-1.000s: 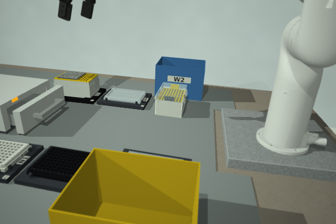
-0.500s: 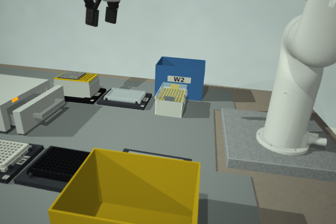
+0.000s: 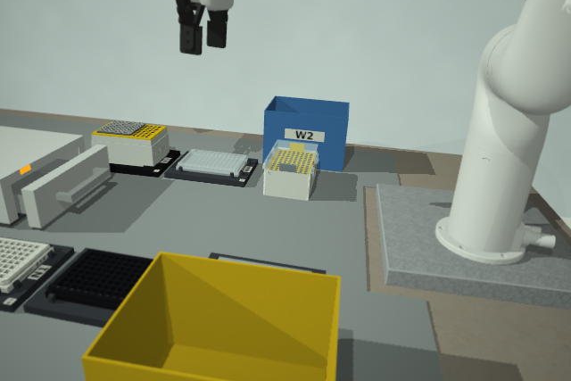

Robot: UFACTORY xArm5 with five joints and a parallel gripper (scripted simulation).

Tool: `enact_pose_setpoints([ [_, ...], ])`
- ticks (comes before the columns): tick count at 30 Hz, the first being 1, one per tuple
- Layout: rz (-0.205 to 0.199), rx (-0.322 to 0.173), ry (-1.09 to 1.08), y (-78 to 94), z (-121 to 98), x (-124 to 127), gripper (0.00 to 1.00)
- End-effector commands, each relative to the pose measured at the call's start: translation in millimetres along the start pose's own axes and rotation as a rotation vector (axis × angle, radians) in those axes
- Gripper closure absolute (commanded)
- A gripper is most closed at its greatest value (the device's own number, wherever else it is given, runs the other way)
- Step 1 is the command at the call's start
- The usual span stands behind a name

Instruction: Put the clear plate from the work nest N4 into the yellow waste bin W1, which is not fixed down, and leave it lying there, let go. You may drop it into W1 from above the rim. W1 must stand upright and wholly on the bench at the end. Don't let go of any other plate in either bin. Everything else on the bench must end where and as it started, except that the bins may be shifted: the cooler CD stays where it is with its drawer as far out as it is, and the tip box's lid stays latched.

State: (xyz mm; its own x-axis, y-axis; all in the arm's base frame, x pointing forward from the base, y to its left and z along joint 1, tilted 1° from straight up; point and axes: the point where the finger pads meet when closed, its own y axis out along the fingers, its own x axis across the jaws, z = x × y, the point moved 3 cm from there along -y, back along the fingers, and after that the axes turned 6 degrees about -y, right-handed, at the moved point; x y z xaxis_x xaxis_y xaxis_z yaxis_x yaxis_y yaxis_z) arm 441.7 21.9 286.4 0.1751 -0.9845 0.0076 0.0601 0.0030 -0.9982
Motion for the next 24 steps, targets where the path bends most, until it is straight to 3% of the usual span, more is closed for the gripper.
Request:
enact_pose_setpoints([
  [1,0.007,-0.039,-0.09,3.0,-1.5,-14.1,0.0],
  [11,0.01,-0.044,-0.097,15.5,-9.6,-56.6,0.0],
  [24,0.01,-0.044,-0.097,15.5,-9.6,-56.6,0.0],
])
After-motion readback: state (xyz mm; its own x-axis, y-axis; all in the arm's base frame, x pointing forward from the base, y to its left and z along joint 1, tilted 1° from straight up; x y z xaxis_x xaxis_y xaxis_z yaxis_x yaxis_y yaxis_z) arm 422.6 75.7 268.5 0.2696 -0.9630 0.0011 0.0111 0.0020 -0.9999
